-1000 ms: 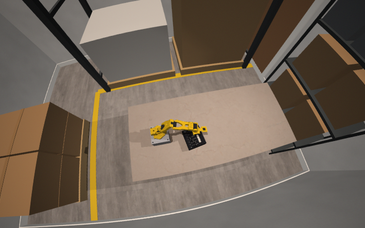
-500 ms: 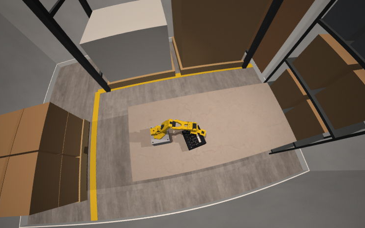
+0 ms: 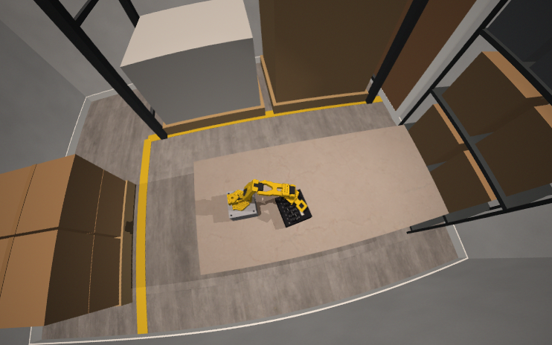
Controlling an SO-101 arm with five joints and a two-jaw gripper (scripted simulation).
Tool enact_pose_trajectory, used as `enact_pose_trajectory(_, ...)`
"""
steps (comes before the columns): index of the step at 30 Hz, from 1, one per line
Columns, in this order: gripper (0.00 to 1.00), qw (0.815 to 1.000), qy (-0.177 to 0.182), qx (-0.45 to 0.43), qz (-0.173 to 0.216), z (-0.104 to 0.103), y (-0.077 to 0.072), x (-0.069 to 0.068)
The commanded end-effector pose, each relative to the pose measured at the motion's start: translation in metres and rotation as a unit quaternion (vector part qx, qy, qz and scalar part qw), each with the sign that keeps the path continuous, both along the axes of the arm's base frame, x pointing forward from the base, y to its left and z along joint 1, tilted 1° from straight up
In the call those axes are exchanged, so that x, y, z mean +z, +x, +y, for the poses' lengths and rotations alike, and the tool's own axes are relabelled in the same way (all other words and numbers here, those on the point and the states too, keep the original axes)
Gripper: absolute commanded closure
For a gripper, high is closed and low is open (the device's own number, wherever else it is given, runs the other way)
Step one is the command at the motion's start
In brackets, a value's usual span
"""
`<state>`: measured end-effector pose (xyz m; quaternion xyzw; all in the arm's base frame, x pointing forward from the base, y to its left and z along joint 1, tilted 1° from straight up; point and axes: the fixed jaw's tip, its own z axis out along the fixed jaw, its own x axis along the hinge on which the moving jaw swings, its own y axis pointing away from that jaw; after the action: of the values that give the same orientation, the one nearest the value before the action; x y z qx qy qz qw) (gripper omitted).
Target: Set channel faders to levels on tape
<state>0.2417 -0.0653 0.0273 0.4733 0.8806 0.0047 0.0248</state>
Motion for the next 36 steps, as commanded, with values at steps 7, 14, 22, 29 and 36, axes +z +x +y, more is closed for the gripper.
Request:
enact_pose_trajectory(7,1.0,0.99,0.009,-0.142,0.007,0.003,-0.009,0.005)
enact_pose_trajectory(14,1.0,0.982,0.011,-0.187,0.011,0.003,-0.011,0.005)
enact_pose_trajectory(22,1.0,0.975,0.012,-0.22,0.014,0.003,-0.013,0.006)
enact_pose_trajectory(29,1.0,0.974,0.012,-0.224,0.014,0.003,-0.014,0.006)
enact_pose_trajectory(36,1.0,0.975,0.012,-0.222,0.014,0.005,-0.016,0.005)
